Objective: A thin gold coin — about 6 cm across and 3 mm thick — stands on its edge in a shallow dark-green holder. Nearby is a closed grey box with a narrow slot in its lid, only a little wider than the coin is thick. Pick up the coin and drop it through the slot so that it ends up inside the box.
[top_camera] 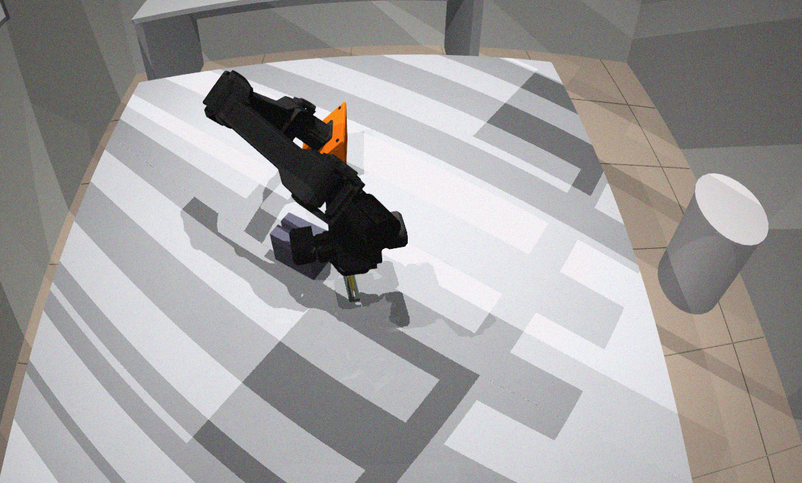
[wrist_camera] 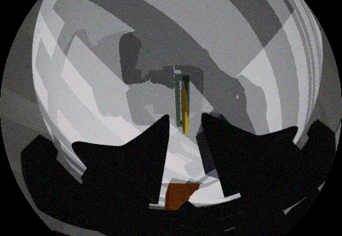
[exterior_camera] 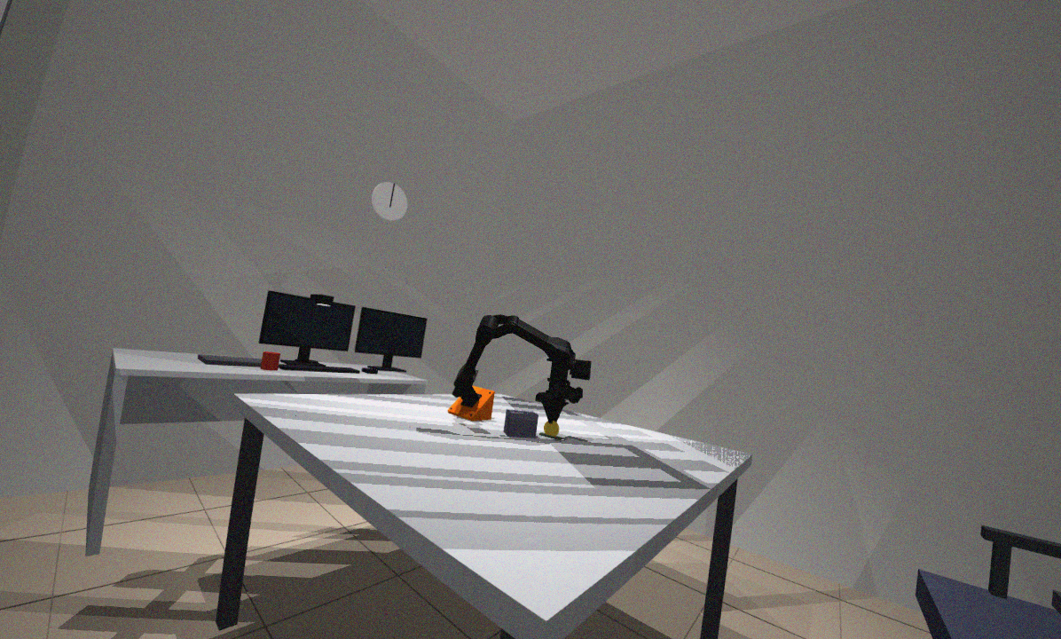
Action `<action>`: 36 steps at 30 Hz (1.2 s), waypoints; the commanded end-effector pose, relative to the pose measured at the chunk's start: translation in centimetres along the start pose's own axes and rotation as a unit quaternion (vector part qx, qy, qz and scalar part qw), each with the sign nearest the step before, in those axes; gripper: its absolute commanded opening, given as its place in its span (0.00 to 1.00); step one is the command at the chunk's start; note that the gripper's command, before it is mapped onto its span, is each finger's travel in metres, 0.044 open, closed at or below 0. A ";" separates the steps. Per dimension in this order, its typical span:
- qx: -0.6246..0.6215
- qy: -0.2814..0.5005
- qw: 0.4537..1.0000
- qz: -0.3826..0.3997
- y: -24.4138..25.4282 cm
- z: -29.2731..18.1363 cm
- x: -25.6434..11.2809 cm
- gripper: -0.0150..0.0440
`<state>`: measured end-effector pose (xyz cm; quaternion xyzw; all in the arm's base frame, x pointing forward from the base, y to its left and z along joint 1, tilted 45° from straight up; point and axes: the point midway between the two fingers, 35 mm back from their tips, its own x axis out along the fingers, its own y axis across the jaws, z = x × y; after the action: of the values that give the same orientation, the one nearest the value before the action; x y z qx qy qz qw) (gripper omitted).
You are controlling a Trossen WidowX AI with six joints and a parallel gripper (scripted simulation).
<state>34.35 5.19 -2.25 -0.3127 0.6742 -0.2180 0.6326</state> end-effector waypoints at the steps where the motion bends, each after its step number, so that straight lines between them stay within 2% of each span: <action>1: -0.003 -0.001 1.000 -0.002 0.0 0.0 0.6 0.53; 22: -0.003 -0.001 1.000 -0.004 -0.1 -0.2 3.8 0.53; 28: -0.003 -0.001 1.000 -0.004 -0.1 -0.2 3.8 0.26; 36: -0.003 -0.001 1.000 -0.004 -0.1 -0.2 3.8 0.25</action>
<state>34.09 2.45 -4.90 -0.3149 0.6743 -0.2189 0.6311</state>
